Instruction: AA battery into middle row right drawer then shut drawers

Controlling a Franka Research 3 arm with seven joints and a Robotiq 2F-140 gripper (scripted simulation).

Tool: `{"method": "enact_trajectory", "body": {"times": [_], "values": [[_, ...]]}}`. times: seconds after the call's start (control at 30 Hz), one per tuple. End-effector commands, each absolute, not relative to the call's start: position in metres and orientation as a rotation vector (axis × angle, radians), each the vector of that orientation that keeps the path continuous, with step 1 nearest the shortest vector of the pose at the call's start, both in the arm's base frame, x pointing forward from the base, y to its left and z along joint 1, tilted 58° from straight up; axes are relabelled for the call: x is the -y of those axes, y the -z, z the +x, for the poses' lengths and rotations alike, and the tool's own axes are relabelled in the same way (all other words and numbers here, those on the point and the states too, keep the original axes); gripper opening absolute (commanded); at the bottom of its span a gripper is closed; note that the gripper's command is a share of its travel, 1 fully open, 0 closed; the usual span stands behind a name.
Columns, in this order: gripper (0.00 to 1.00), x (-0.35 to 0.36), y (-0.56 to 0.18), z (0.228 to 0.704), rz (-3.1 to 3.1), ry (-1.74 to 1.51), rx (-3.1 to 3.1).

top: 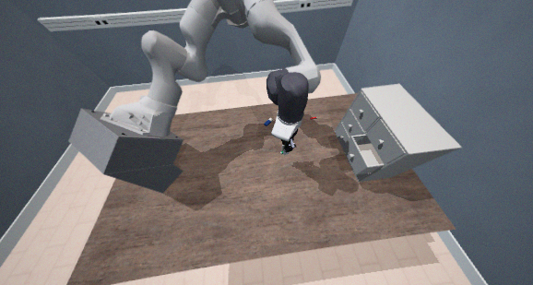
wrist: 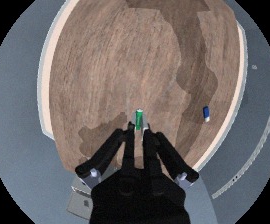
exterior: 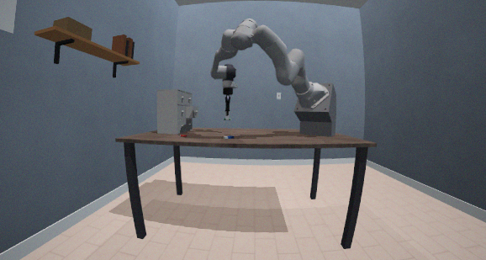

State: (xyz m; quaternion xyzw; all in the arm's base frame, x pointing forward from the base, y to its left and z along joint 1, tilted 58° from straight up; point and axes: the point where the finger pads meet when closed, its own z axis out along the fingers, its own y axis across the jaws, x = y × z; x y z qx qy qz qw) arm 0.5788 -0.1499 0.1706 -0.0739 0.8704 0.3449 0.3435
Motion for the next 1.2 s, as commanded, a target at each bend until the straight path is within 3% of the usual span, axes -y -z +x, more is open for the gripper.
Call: {"method": "enact_trajectory", "body": {"times": [0.0, 0.57, 1.17], "values": [[0.15, 0.158, -0.178, 0.602, -0.122, -0.956, -2.287], [0.15, 0.216, -0.205, 0.699, -0.015, -0.991, -2.313], [0.15, 0.228, -0.208, 0.716, 0.013, -0.994, -2.321]]}}
